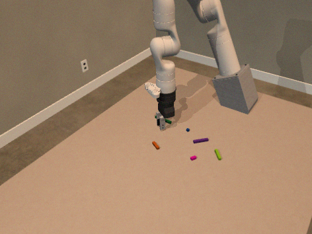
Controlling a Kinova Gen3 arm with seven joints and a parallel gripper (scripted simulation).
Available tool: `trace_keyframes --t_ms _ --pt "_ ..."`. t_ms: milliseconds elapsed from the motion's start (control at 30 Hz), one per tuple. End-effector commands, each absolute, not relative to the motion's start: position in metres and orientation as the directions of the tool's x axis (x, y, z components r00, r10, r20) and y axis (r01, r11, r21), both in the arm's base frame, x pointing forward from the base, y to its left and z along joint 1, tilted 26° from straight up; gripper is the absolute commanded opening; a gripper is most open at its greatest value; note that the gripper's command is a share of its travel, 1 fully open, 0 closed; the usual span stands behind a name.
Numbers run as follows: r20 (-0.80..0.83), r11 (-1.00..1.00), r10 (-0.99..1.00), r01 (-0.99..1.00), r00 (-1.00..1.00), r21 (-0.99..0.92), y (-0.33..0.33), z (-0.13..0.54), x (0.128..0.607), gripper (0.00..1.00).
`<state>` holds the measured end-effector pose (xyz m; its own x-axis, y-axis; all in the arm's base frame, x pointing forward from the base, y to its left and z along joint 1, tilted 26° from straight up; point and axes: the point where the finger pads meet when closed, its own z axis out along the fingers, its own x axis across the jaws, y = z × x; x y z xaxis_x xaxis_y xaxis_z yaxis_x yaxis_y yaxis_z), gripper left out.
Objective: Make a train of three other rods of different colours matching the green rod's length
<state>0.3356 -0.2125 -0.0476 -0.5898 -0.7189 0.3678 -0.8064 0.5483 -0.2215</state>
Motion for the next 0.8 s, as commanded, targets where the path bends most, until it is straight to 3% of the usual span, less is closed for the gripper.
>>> trace_keyframes --t_ms 0,767 --pt "0.373 0.547 -0.719 -0.809 -0.586 -0.218 -0.2138 -0.0512 0.3338 0.54" --pt "0.373 0.547 -0.719 -0.809 -0.586 -0.218 -0.2165 -0.0569 0.3334 0.54"
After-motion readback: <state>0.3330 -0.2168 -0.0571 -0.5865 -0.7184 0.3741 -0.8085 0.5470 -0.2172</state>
